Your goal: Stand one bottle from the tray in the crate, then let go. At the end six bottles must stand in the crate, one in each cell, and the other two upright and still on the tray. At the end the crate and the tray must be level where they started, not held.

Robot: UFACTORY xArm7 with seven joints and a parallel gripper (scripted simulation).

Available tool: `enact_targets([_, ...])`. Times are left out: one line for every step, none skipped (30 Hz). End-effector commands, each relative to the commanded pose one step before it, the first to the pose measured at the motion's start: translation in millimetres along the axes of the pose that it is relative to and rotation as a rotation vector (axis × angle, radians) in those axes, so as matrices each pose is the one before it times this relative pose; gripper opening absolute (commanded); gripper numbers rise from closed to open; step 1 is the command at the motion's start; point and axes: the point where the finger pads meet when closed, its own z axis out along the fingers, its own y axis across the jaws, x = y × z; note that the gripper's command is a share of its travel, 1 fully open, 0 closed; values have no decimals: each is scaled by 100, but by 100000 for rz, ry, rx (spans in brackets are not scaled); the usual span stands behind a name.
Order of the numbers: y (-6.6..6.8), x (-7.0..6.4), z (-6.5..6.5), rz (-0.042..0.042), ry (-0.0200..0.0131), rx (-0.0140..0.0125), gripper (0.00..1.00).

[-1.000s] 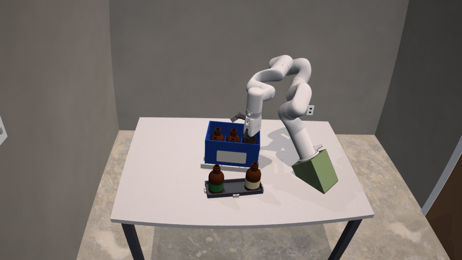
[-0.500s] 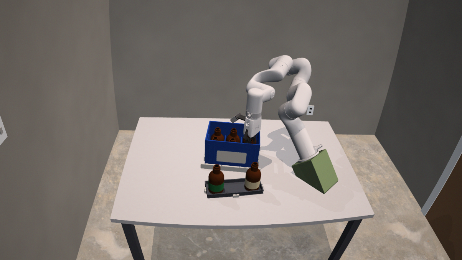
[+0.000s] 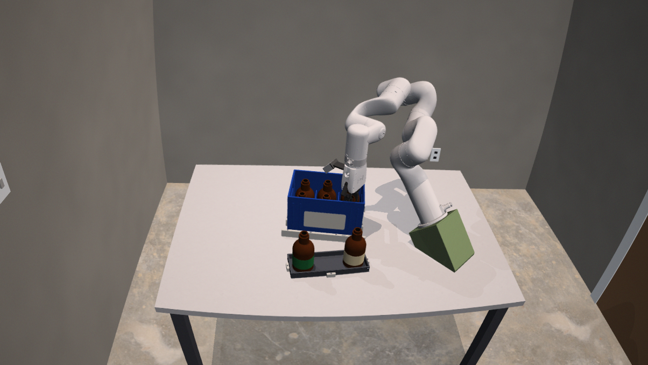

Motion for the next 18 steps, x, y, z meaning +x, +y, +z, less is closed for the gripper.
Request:
enact_targets([-83,66,-110,72,138,291,0])
enact_targets([0,0,0,0,0,0,0])
enact_targets([0,0,0,0,0,0,0])
enact_targets([0,0,0,0,0,0,0])
enact_targets([0,0,0,0,0,0,0])
enact_targets([0,0,0,0,0,0,0])
enact_targets([0,0,0,0,0,0,0])
enact_targets([0,0,0,0,0,0,0])
enact_targets([0,0,0,0,0,0,0])
enact_targets([0,0,0,0,0,0,0])
enact_targets([0,0,0,0,0,0,0])
enact_targets([0,0,0,0,0,0,65])
enact_targets([0,0,0,0,0,0,65])
enact_targets([0,0,0,0,0,0,65])
enact_targets([0,0,0,0,0,0,65])
enact_targets([0,0,0,0,0,0,65])
enact_targets([0,0,0,0,0,0,65])
enact_targets([0,0,0,0,0,0,65])
